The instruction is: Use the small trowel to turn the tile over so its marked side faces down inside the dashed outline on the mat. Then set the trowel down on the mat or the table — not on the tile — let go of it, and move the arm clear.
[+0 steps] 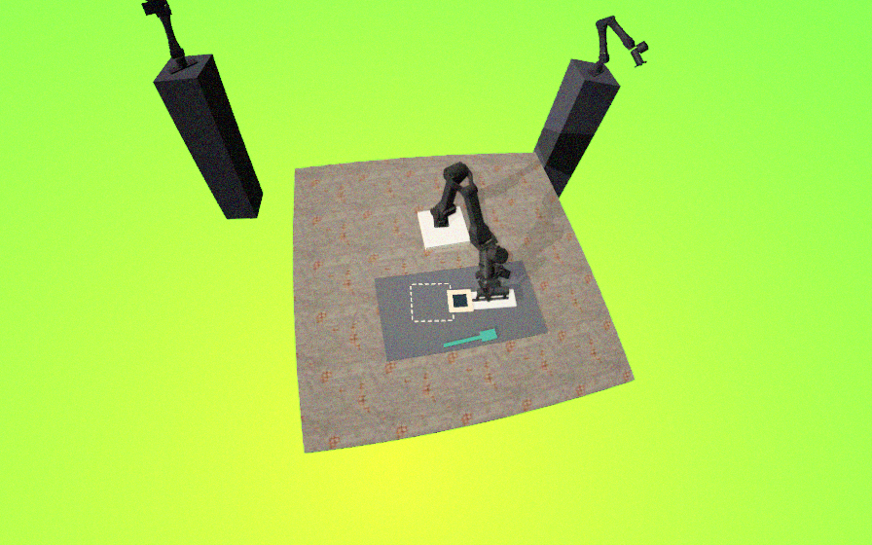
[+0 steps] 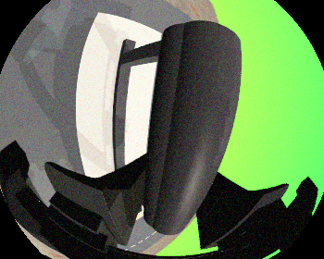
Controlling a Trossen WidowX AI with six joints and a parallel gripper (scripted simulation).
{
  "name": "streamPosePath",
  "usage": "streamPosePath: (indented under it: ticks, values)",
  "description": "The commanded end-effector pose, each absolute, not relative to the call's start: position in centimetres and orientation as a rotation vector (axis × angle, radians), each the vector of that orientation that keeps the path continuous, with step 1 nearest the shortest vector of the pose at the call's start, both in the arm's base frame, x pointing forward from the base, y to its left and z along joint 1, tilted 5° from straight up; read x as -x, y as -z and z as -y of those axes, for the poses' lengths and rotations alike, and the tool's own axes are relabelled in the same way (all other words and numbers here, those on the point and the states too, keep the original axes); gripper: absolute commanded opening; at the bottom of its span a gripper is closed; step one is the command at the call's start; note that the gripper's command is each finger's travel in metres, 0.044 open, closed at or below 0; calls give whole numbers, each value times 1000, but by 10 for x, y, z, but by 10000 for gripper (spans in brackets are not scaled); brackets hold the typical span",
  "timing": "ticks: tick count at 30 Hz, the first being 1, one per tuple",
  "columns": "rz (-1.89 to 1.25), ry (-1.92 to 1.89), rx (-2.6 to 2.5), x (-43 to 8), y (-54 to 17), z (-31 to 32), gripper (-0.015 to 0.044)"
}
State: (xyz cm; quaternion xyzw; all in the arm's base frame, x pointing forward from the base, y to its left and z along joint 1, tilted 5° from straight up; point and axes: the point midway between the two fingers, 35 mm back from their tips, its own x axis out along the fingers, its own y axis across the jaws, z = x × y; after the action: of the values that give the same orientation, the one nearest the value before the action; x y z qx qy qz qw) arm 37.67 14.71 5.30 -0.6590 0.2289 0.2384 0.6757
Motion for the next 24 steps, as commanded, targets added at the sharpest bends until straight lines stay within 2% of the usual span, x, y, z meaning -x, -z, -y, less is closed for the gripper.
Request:
streamPosePath:
  ticks: [1, 24]
  values:
    - [-532, -519, 1523, -377, -57, -146, 0]
    - [-552, -506, 1577, -376, -101, -122, 0]
